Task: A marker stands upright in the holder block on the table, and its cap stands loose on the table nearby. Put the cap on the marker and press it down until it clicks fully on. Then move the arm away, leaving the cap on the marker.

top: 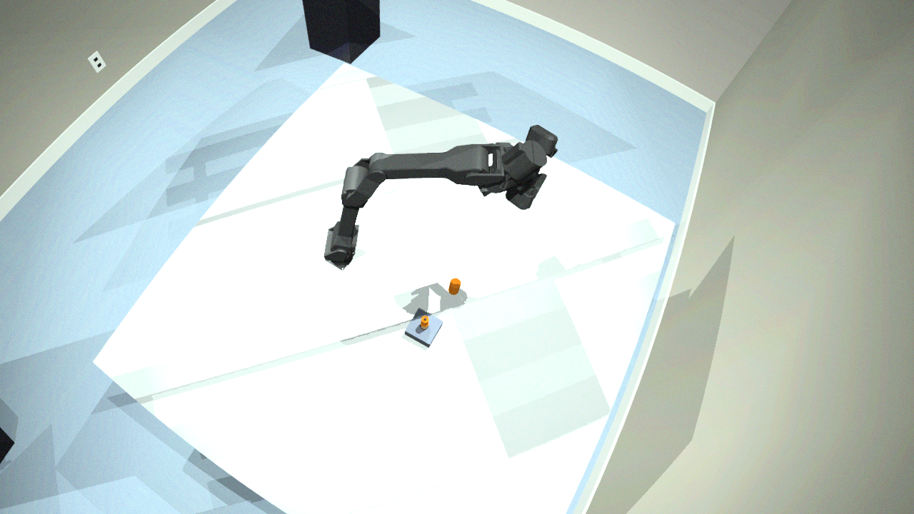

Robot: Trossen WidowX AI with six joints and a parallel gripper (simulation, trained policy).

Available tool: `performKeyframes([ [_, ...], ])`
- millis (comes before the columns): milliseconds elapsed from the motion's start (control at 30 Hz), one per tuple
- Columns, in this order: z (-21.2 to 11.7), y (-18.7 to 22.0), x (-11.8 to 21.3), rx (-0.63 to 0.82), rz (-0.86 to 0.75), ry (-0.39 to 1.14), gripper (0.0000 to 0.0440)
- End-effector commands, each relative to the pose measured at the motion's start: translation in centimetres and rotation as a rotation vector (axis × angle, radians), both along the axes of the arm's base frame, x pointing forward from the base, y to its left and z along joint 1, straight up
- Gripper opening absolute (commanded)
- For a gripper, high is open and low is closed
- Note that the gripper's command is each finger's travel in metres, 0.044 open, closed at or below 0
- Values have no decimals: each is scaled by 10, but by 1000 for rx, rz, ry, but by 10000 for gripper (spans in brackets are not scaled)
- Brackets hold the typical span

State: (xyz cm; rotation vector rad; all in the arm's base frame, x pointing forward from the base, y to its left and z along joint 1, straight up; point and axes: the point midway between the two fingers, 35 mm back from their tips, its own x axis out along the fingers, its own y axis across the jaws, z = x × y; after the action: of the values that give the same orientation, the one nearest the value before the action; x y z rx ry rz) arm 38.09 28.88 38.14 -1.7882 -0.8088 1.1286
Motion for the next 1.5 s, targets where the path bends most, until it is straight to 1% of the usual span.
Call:
performKeyframes([
  [0,-12,-8,0,-34,-14,31,328],
  [733,-64,-62,-5,-217,-96,201,326],
  [1467,-117,-115,-17,-412,-154,372,323],
])
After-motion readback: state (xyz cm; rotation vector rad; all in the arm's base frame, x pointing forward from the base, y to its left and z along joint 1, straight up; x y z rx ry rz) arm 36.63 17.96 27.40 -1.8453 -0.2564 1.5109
